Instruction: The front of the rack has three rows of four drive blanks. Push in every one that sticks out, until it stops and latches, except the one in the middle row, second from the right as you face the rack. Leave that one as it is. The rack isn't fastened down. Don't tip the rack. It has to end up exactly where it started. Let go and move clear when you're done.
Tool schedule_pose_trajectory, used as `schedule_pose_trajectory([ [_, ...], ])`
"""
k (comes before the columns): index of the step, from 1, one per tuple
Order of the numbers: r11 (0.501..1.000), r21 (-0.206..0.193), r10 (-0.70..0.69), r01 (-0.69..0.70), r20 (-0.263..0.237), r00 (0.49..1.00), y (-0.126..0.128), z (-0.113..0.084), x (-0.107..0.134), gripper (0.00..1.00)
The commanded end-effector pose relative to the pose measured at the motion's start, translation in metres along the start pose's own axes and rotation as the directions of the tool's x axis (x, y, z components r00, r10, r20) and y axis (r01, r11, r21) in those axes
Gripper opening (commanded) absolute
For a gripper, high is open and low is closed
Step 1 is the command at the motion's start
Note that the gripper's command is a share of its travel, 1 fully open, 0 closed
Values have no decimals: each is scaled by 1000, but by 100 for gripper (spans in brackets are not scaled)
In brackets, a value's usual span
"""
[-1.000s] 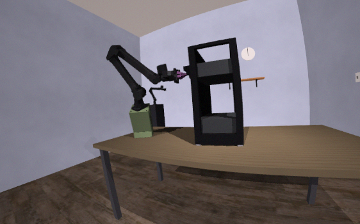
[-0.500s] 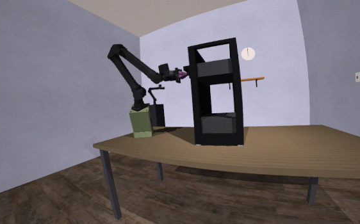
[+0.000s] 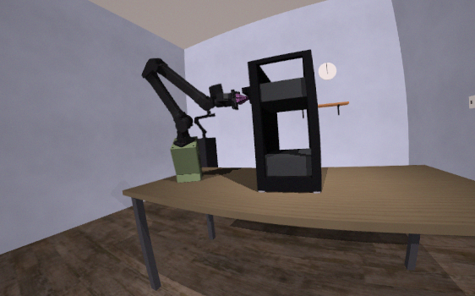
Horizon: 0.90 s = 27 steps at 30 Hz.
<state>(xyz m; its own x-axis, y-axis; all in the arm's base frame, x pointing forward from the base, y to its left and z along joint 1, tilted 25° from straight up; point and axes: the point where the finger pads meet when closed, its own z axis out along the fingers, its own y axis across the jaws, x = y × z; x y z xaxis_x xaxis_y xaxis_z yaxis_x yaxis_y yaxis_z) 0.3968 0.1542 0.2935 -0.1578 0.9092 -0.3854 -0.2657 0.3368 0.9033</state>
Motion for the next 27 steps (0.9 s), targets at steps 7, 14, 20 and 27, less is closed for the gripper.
schedule_pose_trajectory([
  [7, 999, -36, 24, -23, 12, 1000, 24, 33, -5, 0],
  [14, 999, -37, 24, -24, 9, 1000, 25, 33, -4, 0],
  [20, 999, -37, 24, -24, 9, 1000, 25, 33, -4, 0],
  [27, 999, -37, 24, -24, 9, 1000, 25, 33, -4, 0],
])
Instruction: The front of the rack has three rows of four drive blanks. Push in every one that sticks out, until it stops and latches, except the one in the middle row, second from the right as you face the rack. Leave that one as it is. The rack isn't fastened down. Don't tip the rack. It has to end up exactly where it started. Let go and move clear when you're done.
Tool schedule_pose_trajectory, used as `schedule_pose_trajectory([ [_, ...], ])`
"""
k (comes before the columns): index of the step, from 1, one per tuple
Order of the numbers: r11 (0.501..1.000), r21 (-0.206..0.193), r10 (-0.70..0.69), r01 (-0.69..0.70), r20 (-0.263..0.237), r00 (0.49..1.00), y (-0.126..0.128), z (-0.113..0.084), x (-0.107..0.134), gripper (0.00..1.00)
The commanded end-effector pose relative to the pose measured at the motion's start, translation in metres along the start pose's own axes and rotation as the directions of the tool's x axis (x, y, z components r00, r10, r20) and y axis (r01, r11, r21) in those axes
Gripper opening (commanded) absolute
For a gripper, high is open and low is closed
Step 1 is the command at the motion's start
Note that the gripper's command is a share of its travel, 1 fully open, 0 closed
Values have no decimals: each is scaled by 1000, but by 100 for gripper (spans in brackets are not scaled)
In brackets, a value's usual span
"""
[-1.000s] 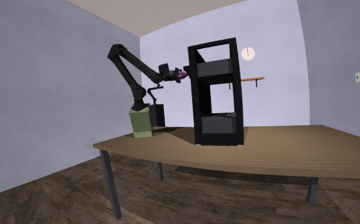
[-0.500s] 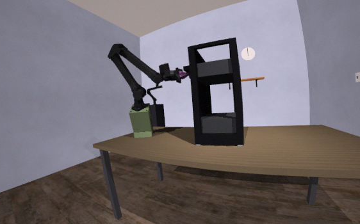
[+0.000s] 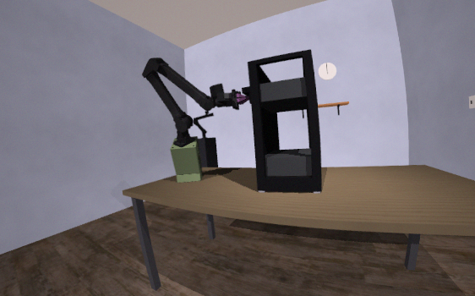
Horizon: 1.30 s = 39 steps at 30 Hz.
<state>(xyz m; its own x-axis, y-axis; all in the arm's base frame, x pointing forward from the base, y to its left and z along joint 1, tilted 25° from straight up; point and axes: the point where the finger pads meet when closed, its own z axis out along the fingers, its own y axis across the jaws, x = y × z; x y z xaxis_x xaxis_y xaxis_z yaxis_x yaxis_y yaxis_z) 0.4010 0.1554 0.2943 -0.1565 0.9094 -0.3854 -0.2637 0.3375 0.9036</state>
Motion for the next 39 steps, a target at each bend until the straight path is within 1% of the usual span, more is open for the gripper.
schedule_pose_trajectory([
  [1, 999, -39, 25, -24, 8, 1000, 25, 28, -4, 0],
  [10, 999, -39, 25, -24, 8, 1000, 25, 28, -4, 0],
  [13, 999, -43, 27, -27, -2, 1000, 27, 24, 1, 0],
  [14, 999, -47, 28, -28, -1, 1000, 29, 20, 0, 0],
  [15, 997, -67, 33, -33, 10, 999, 38, 14, -5, 0],
  [17, 1000, -21, 21, -21, -8, 1000, 14, -11, 3, 0],
  [23, 1000, -20, 0, 0, -8, 1000, 12, -54, 3, 0],
  [25, 1000, -20, 0, 0, -8, 1000, 12, -54, 3, 0],
  [29, 1000, -19, 0, 0, -8, 1000, 12, -78, 3, 0],
  [32, 1000, -18, -1, 1, -8, 1000, 11, -89, 3, 0],
  [37, 1000, -18, -1, 1, -8, 1000, 11, -95, 3, 0],
  [39, 1000, 2, -8, 8, -9, 1000, 4, -93, 4, 0],
])
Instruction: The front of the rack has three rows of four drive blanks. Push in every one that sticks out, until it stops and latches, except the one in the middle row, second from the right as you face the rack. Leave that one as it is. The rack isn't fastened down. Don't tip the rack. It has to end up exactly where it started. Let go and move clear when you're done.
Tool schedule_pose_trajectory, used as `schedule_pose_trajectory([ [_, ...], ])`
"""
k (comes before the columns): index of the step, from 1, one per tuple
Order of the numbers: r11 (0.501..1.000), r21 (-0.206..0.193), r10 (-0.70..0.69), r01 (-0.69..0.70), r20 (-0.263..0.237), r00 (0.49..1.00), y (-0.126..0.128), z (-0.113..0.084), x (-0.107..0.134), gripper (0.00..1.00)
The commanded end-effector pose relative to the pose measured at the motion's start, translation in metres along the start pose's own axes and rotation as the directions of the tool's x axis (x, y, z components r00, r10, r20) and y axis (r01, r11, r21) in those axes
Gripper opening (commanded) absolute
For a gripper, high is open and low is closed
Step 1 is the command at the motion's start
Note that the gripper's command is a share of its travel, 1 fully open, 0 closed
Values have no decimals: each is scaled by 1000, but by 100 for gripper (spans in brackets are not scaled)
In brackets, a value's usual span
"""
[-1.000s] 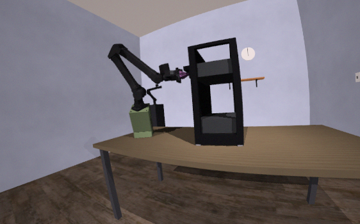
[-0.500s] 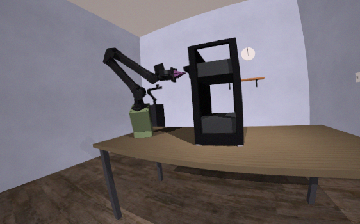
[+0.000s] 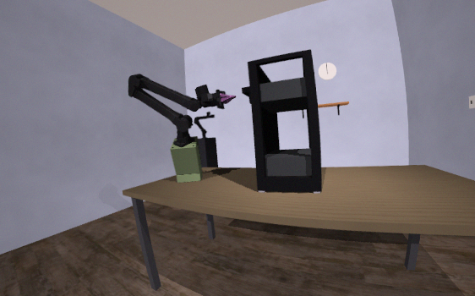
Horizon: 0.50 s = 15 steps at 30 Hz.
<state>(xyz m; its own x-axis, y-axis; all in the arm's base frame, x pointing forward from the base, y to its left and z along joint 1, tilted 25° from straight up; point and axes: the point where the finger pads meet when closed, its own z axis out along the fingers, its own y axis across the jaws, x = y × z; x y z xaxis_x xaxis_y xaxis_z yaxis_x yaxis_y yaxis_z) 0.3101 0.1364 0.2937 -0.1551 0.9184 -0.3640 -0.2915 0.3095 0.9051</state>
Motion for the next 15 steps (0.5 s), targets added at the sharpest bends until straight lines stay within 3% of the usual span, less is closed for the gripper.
schedule_pose_trajectory([
  [1, 1000, 15, -22, 23, -16, 1000, -5, -5, 6, 0],
  [12, 1000, 15, -23, 23, -15, 1000, 4, -19, 8, 0],
  [13, 999, 39, -35, 35, -6, 999, -4, -15, 5, 0],
  [15, 1000, -1, -18, 18, 10, 1000, 10, -8, 1, 0],
])
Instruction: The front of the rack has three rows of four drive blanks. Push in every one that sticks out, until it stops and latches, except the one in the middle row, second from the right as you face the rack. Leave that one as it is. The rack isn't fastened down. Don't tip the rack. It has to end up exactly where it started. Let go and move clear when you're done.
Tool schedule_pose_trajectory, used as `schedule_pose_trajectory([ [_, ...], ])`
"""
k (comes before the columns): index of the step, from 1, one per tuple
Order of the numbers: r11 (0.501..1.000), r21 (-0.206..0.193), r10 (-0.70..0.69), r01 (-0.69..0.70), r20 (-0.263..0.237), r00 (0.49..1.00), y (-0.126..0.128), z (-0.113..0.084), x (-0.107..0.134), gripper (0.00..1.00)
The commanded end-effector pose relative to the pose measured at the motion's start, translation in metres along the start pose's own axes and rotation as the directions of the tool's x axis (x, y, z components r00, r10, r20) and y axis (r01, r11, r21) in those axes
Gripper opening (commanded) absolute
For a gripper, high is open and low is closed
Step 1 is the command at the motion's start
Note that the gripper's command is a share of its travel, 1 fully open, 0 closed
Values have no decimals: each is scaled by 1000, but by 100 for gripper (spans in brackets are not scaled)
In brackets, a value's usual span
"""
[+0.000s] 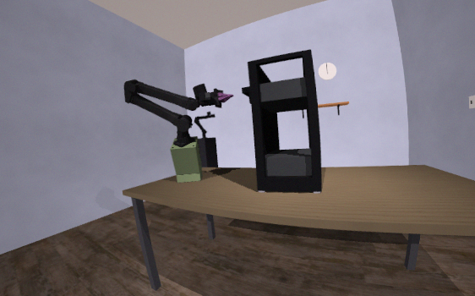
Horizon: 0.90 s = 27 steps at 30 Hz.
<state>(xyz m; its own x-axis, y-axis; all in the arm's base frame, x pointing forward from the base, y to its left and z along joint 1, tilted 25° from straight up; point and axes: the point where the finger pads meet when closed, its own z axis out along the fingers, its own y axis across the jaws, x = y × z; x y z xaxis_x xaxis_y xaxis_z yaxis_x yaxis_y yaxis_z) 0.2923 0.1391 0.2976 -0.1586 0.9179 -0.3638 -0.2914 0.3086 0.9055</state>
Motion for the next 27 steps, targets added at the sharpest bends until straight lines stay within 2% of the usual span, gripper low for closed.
schedule_pose_trajectory([
  [1, 999, -37, -4, 5, 32, 999, 23, 20, -11, 0],
  [3, 999, -37, 4, -3, 32, 999, 22, 29, -11, 0],
  [5, 999, -37, 4, -3, 32, 999, 22, 29, -11, 0],
  [11, 999, -35, 12, -11, 30, 999, 19, 64, -10, 0],
  [14, 999, -35, 11, -10, 30, 999, 18, 74, -10, 0],
  [20, 999, -49, 18, -17, 24, 1000, 24, 74, -7, 0],
  [27, 999, -41, 15, -14, 20, 1000, 22, 74, -6, 0],
])
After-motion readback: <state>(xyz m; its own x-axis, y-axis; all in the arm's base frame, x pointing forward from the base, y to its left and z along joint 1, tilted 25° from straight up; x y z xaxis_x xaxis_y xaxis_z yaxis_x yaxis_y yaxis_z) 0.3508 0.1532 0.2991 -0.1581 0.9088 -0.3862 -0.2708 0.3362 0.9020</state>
